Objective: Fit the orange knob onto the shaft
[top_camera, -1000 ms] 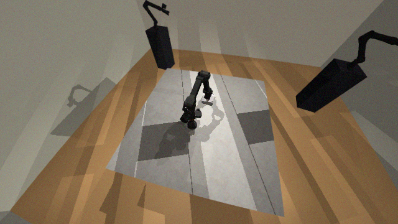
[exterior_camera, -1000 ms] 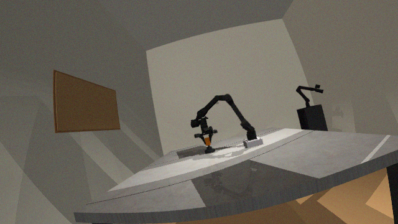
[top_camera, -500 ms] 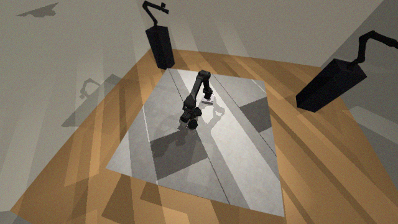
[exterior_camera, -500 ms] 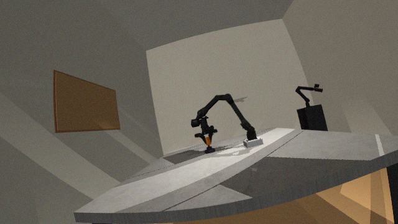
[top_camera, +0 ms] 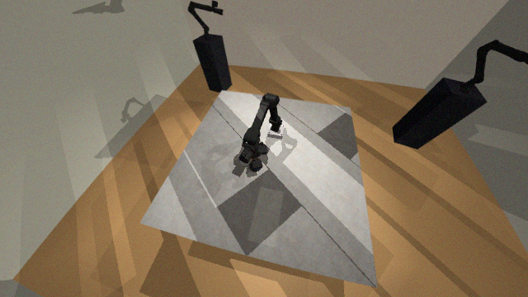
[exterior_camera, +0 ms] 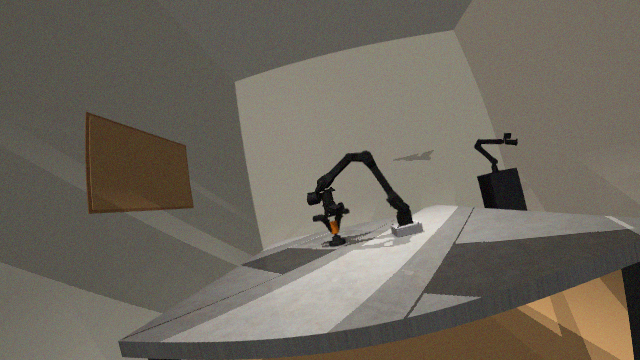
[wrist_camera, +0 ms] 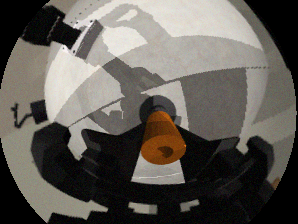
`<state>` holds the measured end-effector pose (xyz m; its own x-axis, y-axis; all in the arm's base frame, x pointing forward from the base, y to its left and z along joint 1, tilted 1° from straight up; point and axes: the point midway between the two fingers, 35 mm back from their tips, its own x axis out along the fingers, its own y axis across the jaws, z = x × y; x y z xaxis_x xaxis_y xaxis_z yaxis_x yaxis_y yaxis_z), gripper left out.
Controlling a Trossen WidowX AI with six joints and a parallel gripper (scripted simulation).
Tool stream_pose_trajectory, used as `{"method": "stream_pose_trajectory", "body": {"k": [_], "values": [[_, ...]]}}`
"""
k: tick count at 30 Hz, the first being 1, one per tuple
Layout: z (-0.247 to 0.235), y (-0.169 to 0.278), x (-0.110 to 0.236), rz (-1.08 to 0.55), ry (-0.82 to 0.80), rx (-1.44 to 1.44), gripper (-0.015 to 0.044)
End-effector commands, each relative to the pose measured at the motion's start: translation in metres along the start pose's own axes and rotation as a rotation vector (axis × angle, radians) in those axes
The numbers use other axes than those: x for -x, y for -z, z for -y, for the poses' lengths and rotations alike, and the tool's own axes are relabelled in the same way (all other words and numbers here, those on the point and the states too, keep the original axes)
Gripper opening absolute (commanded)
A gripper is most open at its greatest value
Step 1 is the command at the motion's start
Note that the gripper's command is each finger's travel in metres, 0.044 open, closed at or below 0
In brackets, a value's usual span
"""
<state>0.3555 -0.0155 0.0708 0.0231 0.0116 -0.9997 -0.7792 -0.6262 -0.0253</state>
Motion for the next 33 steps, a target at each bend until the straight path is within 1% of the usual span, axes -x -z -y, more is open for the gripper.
{"method": "stream_pose_trajectory", "body": {"k": [1, 10, 16, 19, 23, 33], "values": [[0.0000, 0.0006, -0.0006, -0.005, 0.001, 0.007, 0.0000], [-0.0014, -0.0006, -0.0014, -0.005, 0.001, 0.007, 0.0000], [-0.0021, -0.0012, 0.0041, -0.005, 0.001, 0.007, 0.0000], [-0.0021, -0.0012, 0.0045, -0.005, 0.000, 0.061, 0.0000], [-0.0017, -0.0008, 0.0057, -0.005, 0.000, 0.206, 0.0000], [0.0020, 0.0022, 0.0034, -0.005, 0.000, 0.216, 0.0000]]}}
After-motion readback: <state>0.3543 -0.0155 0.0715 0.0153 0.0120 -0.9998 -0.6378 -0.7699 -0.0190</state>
